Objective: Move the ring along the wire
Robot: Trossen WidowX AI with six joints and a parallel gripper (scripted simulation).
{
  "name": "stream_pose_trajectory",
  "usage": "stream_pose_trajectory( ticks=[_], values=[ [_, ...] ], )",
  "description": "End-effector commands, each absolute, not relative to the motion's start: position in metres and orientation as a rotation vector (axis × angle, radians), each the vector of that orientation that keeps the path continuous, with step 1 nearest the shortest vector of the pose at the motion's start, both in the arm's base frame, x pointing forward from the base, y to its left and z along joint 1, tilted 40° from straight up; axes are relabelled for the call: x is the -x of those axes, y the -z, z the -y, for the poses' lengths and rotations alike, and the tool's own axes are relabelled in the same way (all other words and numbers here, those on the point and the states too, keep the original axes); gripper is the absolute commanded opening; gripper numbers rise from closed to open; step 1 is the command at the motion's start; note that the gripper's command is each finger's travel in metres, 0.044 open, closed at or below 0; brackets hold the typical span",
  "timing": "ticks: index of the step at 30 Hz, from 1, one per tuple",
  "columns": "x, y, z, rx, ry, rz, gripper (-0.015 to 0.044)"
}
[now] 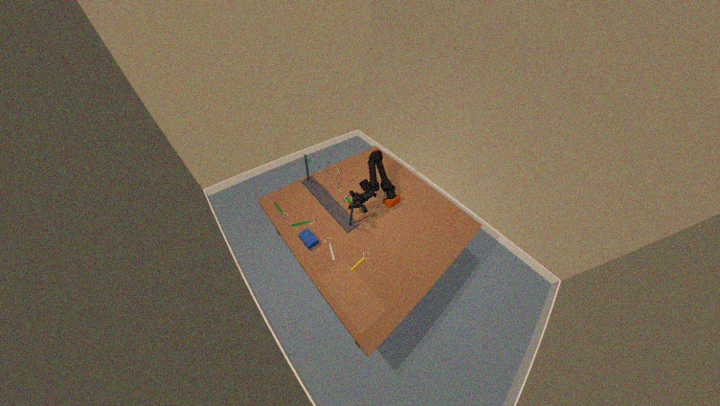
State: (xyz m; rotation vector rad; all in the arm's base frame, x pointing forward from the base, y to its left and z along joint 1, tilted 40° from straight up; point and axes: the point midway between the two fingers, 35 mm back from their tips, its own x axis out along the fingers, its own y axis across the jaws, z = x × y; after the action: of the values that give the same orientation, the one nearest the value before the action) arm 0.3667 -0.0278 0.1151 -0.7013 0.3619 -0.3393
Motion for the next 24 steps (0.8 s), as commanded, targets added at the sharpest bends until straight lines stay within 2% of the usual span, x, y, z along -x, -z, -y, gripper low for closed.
stream_pose_trajectory(
  ticks=[1, 24],
  values=[
    [-0.3654, -0.1056, 0.0306, 0.703, 0.331, -0.374, -0.015],
    [-0.3649, -0.1013, 0.0341, 0.704, 0.331, -0.374, -0.015]
  ],
)
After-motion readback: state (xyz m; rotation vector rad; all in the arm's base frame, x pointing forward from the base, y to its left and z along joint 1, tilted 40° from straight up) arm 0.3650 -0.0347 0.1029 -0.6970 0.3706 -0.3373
